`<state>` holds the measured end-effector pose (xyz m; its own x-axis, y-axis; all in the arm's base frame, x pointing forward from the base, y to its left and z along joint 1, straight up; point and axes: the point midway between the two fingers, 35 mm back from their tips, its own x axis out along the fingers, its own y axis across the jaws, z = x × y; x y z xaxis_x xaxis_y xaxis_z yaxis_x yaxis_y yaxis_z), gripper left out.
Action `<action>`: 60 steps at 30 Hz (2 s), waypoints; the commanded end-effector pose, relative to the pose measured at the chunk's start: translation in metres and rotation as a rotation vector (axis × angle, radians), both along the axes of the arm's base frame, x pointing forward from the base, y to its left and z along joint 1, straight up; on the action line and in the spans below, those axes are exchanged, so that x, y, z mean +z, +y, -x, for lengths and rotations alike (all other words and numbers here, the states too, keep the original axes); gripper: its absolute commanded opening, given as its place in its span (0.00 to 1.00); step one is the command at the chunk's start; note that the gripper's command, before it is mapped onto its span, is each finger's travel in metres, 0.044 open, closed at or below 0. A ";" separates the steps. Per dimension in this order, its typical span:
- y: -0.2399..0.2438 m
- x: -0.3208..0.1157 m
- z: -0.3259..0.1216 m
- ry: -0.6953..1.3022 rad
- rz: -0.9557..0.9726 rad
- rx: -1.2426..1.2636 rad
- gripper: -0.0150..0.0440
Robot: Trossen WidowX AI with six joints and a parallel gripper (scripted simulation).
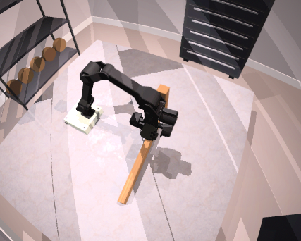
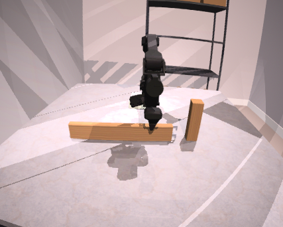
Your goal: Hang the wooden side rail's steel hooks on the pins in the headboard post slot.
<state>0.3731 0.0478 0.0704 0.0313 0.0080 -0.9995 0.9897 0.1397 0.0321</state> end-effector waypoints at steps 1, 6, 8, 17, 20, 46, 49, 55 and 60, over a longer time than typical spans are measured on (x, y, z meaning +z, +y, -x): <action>-0.001 -0.009 0.001 0.008 0.006 -0.006 1.00; -0.001 -0.017 0.001 0.008 0.006 -0.006 1.00; -0.001 -0.020 0.001 0.008 0.006 -0.006 1.00; -0.001 -0.035 0.001 0.008 0.006 -0.006 1.00; -0.001 -0.039 0.001 0.008 0.006 -0.006 1.00; -0.001 -0.054 0.002 0.008 0.006 -0.006 0.44; -0.001 -0.054 0.002 0.008 0.006 -0.006 0.41; -0.001 -0.054 0.002 0.008 0.006 -0.006 0.25; -0.001 -0.054 0.003 0.008 0.006 -0.008 0.25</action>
